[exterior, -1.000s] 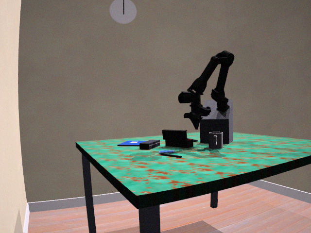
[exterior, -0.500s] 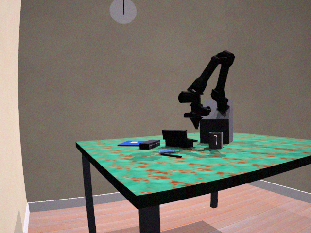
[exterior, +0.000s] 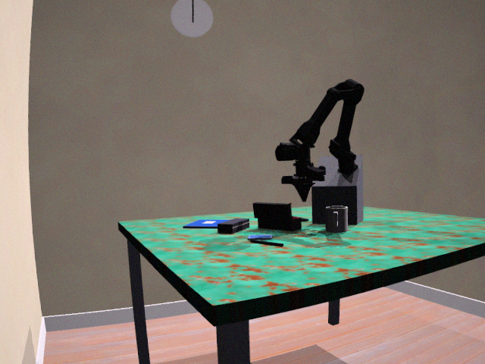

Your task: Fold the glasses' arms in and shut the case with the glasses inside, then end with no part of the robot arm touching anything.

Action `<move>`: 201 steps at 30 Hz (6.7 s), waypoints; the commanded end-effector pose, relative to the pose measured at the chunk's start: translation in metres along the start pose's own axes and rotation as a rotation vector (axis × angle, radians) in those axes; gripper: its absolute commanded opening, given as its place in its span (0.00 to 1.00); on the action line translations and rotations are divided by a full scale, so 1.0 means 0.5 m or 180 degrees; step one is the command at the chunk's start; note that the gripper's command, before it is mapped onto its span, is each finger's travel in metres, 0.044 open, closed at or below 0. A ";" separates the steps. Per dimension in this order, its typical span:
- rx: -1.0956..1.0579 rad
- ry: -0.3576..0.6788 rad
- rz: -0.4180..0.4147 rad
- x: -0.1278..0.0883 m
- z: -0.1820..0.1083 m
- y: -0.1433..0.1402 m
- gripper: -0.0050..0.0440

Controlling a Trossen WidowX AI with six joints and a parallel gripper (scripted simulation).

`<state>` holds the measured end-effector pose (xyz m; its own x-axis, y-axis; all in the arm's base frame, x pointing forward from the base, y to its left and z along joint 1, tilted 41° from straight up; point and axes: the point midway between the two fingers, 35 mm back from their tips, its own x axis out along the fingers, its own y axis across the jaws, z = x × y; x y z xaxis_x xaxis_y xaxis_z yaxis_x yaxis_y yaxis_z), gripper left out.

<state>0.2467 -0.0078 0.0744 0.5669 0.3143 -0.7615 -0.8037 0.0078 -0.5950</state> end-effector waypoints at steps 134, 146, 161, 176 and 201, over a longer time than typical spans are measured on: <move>0.9817 -0.0079 0.0014 0.089 -0.373 -0.035 0.10; 0.9817 -0.0079 0.0014 0.089 -0.352 -0.034 0.10; 0.9817 -0.0079 0.0014 0.089 -0.334 -0.033 0.10; 0.9817 -0.0079 0.0014 0.089 -0.317 -0.032 0.10; 0.9817 -0.0080 0.0014 0.096 -0.287 -0.034 0.10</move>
<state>0.3127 -0.1331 0.0089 0.5749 0.3178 -0.7540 0.7872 0.0365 0.6156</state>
